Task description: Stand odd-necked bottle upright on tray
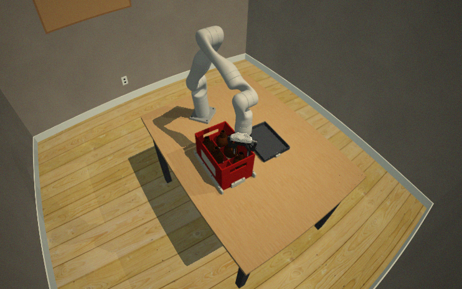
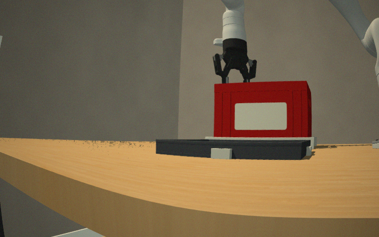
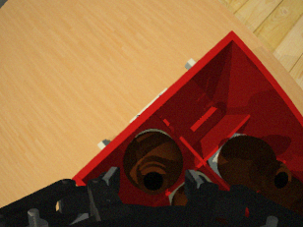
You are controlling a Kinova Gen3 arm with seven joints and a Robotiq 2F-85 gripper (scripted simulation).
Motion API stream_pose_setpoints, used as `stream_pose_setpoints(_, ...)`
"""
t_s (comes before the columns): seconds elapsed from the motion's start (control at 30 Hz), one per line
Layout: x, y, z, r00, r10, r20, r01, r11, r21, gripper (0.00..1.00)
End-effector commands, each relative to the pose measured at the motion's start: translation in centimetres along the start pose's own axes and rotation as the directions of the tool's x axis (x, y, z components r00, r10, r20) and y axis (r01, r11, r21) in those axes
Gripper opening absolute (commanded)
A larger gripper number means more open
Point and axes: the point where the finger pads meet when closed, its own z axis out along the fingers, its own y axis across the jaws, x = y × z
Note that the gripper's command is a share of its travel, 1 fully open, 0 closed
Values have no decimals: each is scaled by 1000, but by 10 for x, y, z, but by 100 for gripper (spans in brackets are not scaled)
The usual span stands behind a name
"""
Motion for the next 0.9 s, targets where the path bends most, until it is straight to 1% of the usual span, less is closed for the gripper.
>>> stream_pose_setpoints(0.0, 0, 1, 4, 1000, 0, 2, 0, 1000, -3, 64)
stream_pose_setpoints(0.23, 0, 1, 11, 1000, 0, 2, 0, 1000, -3, 64)
stream_pose_setpoints(0.87, 0, 1, 17, 1000, 0, 2, 0, 1000, -3, 64)
